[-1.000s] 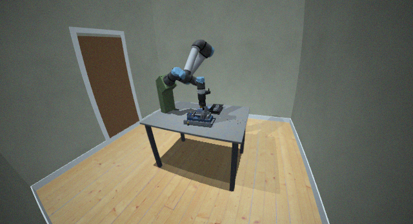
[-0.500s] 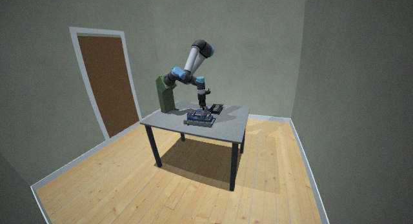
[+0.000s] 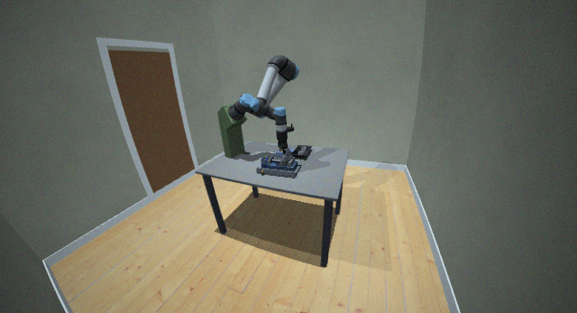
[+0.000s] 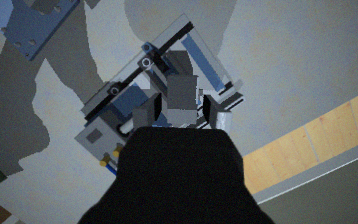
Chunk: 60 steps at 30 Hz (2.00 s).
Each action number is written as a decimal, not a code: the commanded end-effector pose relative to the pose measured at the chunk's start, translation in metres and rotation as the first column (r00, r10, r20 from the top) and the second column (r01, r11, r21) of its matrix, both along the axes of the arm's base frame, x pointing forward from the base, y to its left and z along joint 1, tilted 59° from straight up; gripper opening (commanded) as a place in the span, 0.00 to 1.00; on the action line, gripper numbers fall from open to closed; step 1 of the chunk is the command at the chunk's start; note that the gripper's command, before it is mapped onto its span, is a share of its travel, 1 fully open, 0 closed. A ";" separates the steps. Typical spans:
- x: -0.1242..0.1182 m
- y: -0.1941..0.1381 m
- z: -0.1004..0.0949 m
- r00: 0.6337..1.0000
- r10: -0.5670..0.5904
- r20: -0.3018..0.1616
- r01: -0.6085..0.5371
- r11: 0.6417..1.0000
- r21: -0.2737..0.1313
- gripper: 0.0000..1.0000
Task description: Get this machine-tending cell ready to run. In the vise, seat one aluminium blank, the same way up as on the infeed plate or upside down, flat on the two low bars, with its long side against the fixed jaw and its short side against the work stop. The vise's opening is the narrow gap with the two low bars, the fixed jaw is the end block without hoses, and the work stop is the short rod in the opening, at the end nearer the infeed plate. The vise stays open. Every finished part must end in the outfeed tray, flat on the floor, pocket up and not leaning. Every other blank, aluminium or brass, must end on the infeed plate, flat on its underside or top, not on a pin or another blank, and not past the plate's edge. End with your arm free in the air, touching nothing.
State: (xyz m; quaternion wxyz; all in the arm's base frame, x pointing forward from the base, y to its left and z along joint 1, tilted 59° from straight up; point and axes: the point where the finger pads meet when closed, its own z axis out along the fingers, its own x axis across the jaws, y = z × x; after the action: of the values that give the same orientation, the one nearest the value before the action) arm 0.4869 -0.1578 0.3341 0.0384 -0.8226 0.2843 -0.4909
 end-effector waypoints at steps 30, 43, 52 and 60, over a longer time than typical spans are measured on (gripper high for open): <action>0.002 0.000 -0.001 1.000 0.000 0.001 0.000 1.000 -0.001 1.00; 0.005 -0.001 -0.003 1.000 0.000 0.001 0.000 1.000 -0.001 1.00; 0.007 -0.002 -0.004 1.000 0.000 0.001 0.000 1.000 -0.001 1.00; 0.010 -0.002 -0.006 1.000 0.000 0.001 0.000 1.000 -0.001 1.00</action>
State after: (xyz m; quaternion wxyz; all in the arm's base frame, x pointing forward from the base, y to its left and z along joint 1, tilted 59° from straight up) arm 0.4959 -0.1601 0.3285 0.0384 -0.8227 0.2843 -0.4908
